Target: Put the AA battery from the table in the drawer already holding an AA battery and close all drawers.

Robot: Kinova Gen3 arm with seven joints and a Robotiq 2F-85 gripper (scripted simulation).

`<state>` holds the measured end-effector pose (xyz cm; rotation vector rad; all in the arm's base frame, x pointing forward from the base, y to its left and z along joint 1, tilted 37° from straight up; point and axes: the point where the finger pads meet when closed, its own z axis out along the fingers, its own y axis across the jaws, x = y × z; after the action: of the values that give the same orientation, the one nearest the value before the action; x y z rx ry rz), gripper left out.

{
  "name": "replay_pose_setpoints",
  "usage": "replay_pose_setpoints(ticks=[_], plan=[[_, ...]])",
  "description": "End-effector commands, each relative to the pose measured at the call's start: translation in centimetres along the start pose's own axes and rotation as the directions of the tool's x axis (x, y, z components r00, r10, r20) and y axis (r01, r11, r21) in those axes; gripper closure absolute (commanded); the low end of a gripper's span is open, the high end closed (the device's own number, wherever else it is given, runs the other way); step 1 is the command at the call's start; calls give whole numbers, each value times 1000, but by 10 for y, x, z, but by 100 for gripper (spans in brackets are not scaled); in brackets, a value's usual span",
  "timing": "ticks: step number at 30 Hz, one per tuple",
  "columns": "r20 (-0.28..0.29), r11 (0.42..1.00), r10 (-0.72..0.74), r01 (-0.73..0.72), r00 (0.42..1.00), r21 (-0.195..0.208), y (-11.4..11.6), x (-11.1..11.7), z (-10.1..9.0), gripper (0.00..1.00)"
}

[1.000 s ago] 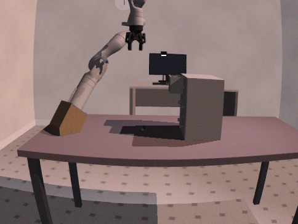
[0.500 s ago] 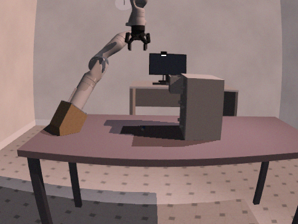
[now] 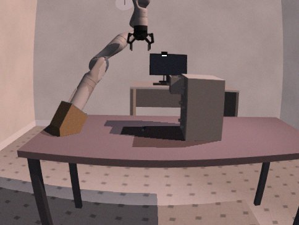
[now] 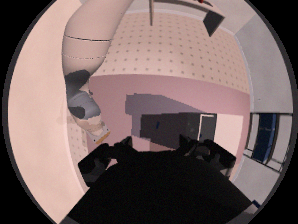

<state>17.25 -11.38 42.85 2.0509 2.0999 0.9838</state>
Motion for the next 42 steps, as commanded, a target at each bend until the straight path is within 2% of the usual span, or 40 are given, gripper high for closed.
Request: replay_pose_setpoints(ticks=[1, 11, 13, 15, 28, 30, 42], plan=[[4, 998, 69, -69, 998, 0, 2, -1, -1, 0], [4, 929, 370, -370, 929, -1, 10, 0, -1, 0], [4, 929, 370, -370, 929, -1, 10, 0, -1, 0], [4, 906, 424, -424, 906, -1, 12, 1, -1, 0], [3, 705, 709, -709, 705, -3, 21, 2, -1, 0], [3, 705, 709, -709, 705, -3, 21, 2, -1, 0], [3, 484, 875, -875, 484, -4, 29, 3, -1, 0]])
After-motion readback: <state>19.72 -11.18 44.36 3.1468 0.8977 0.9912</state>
